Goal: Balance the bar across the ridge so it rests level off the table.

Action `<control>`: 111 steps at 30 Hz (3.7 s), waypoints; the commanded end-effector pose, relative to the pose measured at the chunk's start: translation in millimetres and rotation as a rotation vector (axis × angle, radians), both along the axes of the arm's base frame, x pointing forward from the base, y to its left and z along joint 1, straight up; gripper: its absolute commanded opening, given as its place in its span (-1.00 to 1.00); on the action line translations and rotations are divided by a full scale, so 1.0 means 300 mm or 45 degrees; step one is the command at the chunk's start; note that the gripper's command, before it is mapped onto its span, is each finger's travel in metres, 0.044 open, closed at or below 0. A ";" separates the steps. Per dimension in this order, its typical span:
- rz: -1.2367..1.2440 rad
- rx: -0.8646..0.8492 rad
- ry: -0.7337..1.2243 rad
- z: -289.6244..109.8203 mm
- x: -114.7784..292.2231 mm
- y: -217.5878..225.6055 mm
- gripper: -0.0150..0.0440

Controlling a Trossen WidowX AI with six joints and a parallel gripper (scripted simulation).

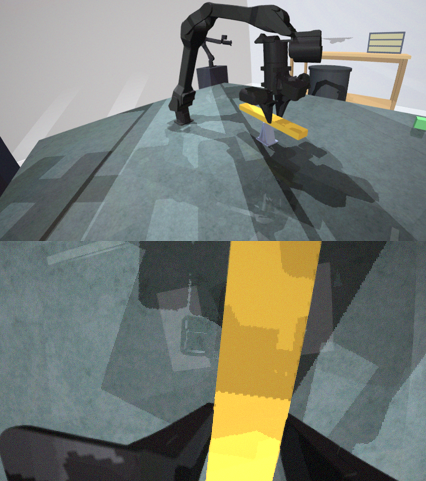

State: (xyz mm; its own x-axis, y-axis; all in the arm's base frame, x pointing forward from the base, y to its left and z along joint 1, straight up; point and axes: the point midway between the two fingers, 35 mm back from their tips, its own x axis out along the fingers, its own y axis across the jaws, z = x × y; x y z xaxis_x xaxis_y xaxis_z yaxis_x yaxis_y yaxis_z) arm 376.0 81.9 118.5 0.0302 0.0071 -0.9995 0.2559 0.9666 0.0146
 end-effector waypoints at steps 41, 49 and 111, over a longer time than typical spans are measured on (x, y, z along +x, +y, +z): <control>0.000 0.000 0.000 0.001 0.000 0.000 -0.31; 0.000 0.000 0.000 0.001 0.000 0.000 0.07; 0.000 0.000 0.000 0.001 0.000 0.000 1.00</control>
